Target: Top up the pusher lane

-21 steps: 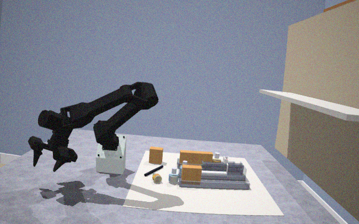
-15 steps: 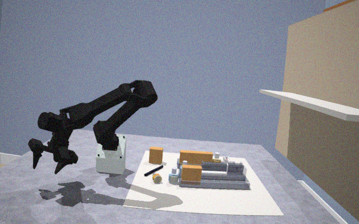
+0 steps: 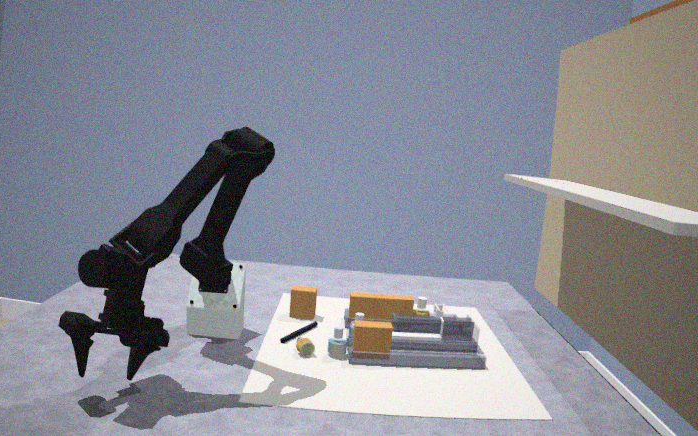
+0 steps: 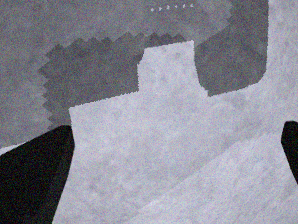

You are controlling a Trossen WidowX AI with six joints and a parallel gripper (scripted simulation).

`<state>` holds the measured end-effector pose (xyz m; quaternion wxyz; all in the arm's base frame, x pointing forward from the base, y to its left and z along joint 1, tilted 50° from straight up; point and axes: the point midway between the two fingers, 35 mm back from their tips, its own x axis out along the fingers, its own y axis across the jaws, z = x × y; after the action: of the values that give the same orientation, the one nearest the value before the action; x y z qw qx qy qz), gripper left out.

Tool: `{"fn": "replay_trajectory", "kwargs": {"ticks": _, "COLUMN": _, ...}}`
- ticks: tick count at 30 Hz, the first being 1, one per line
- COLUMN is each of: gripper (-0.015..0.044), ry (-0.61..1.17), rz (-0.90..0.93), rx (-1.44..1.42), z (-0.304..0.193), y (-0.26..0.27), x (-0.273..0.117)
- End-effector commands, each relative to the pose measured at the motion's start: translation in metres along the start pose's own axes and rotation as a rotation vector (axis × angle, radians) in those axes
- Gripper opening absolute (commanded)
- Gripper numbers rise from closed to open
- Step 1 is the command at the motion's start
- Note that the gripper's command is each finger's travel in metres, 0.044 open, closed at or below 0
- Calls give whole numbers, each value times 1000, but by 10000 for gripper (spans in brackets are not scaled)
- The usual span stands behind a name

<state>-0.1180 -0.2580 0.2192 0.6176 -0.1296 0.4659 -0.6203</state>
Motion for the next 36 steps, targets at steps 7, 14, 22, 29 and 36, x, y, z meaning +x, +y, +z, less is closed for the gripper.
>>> {"fn": "replay_trajectory", "kwargs": {"ticks": 7, "gripper": 440, "ry": -186, "rz": 100, "rx": 9, "z": 94, "y": 19, "x": 9}}
{"fn": "replay_trajectory", "kwargs": {"ticks": 14, "gripper": 440, "ry": -348, "rz": 221, "rx": -57, "z": 145, "y": 56, "x": -5}}
{"fn": "replay_trajectory", "kwargs": {"ticks": 22, "gripper": 440, "ry": -388, "rz": 310, "rx": -128, "z": 179, "y": 88, "x": -11}}
{"fn": "replay_trajectory", "kwargs": {"ticks": 29, "gripper": 440, "ry": -384, "rz": 476, "rx": -136, "z": 211, "y": 149, "x": -30}}
{"fn": "replay_trajectory", "kwargs": {"ticks": 36, "gripper": 440, "ry": -266, "rz": 661, "rx": -140, "z": 224, "y": 228, "x": -64}}
